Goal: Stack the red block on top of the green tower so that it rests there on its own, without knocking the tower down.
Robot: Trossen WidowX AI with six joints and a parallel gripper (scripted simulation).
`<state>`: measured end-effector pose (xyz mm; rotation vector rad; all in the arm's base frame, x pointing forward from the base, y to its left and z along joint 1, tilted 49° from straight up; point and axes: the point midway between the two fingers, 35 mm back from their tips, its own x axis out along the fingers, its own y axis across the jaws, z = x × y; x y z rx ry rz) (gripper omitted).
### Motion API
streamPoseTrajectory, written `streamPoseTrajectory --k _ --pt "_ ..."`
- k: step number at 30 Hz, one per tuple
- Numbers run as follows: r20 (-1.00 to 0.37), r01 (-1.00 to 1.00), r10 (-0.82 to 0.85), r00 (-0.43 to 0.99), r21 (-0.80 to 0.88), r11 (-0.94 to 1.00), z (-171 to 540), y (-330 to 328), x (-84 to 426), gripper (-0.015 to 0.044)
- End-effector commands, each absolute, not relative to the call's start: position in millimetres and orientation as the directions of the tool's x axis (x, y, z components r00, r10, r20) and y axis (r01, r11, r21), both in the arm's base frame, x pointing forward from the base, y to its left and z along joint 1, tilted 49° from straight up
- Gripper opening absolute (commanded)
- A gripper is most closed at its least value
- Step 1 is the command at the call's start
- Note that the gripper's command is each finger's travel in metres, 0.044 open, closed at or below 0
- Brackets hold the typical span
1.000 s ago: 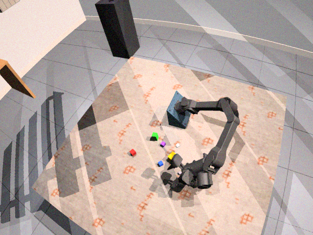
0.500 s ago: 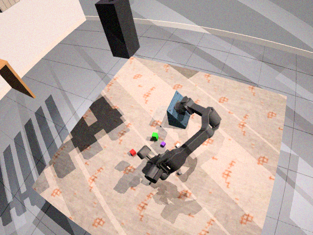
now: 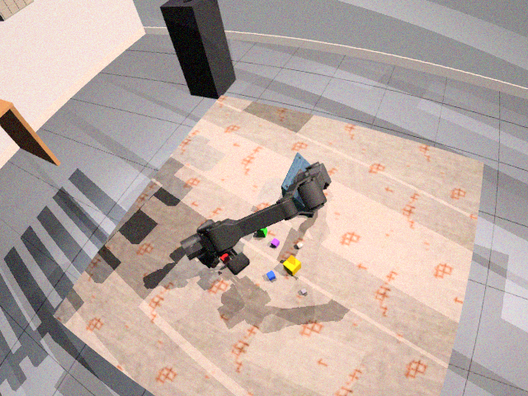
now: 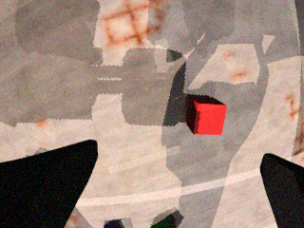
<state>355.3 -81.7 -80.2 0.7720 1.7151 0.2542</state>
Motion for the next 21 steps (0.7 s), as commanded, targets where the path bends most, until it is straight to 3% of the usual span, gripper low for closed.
streamPoseTrajectory --k 1,21 --pt "-0.714 0.387 0.697 -0.064 0.626 0.677 -101.6 -99.8 343.7 0.044" --pt "-0.673 0.394 0.739 -0.031 0.671 0.628 -138.5 -78.1 338.1 0.044"
